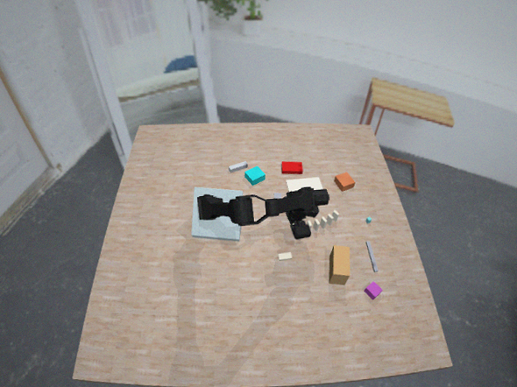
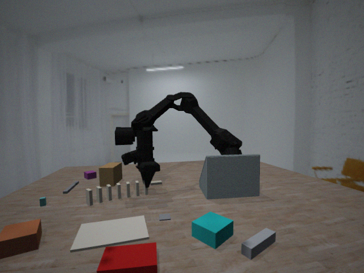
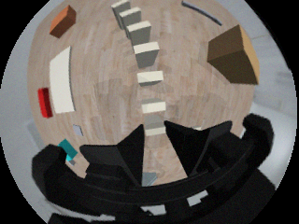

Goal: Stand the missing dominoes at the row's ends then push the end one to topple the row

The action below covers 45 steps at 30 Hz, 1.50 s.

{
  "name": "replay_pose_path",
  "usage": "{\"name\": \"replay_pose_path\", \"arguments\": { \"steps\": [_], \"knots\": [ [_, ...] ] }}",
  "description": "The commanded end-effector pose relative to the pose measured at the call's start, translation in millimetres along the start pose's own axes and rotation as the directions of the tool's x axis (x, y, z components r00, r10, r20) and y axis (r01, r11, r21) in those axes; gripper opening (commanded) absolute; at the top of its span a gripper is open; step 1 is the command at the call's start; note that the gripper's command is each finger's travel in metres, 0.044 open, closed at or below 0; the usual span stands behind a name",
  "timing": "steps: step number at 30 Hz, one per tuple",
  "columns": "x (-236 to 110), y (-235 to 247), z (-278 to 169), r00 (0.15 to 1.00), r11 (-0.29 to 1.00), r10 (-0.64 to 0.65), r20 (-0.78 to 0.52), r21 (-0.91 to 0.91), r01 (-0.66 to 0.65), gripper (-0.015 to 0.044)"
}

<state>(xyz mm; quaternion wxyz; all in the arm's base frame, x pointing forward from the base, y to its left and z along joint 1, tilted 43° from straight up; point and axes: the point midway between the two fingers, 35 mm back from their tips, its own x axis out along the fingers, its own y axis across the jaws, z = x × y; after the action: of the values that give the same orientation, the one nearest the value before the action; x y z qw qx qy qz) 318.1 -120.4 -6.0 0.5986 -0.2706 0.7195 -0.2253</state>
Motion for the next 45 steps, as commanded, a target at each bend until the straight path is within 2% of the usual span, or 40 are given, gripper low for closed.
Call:
{"name": "replay_pose_path", "arguments": {
  "steps": [1, 9, 13, 19, 21, 23, 29, 37, 42, 45],
  "knots": [
    [0.0, -0.6, 0.1, 1.000, 1.000, -0.004, 0.001, -0.002, 0.004, 0.0238],
    [0.0, -0.6, 0.1, 1.000, 1.000, -0.004, 0.001, -0.002, 0.004, 0.0440],
    [-9.8, -0.3, 2.5, 1.000, 1.000, -0.002, 0.002, -0.002, 0.002, 0.0440],
    [-107.1, 1.5, 5.0, 1.000, 1.000, 0.008, 0.003, -0.002, -0.008, 0.0440],
    [-127.4, 1.3, 1.2, 1.000, 1.000, 0.007, 0.001, -0.001, -0.007, 0.0440],
    [-131.4, 1.2, 0.3, 1.000, 1.000, 0.006, 0.000, -0.001, -0.006, 0.0440],
    [-124.7, -7.7, -1.2, 1.000, 1.000, 0.010, 0.002, 0.004, -0.010, 0.0440],
    [-53.2, -99.7, -44.1, 1.000, 0.997, -0.006, 0.000, 0.075, 0.006, 0.0440],
    [-50.2, -101.6, -45.5, 1.000, 0.997, -0.007, -0.001, 0.076, 0.007, 0.0440],
    [-28.5, -101.9, -44.0, 1.000, 0.997, -0.007, 0.000, 0.077, 0.007, 0.0440]
  ]
}}
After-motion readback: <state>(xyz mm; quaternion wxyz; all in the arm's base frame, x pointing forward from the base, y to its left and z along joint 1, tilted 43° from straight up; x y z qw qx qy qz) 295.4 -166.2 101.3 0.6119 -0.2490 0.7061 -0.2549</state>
